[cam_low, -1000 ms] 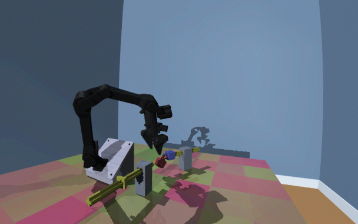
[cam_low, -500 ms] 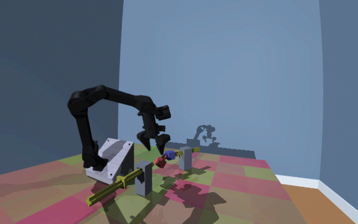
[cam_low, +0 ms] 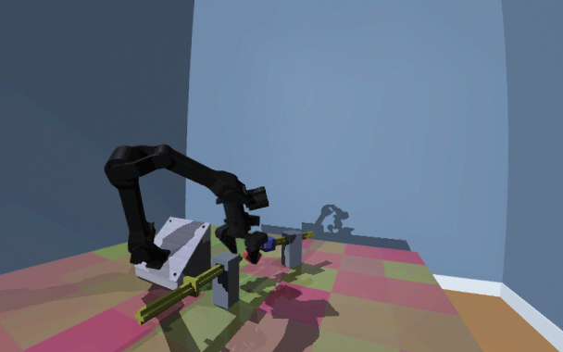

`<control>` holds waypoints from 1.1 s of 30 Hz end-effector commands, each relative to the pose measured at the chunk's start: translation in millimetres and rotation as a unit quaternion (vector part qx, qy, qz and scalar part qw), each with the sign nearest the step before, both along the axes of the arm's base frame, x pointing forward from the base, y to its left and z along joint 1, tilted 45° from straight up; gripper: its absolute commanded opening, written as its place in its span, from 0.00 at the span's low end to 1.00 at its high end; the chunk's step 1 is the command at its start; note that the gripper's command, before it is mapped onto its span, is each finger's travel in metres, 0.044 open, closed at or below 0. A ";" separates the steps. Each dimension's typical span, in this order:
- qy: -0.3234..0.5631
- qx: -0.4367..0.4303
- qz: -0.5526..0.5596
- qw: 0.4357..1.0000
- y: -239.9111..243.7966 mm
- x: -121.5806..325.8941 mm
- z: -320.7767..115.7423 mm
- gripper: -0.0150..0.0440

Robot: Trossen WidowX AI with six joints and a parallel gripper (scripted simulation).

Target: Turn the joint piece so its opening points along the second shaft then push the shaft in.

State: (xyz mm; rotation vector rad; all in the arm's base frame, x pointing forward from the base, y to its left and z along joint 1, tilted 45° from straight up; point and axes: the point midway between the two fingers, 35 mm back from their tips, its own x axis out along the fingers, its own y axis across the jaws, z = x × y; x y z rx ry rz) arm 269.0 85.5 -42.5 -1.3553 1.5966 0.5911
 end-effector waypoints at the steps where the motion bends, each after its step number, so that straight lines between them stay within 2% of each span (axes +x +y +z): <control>1: 0.005 -0.005 0.002 1.000 -11.7 -3.8 -10.7 1.00; 14: 0.005 -0.004 0.002 1.000 7.7 5.9 -31.3 1.00; 33: 0.004 -0.005 0.002 1.000 -6.3 7.0 -55.1 1.00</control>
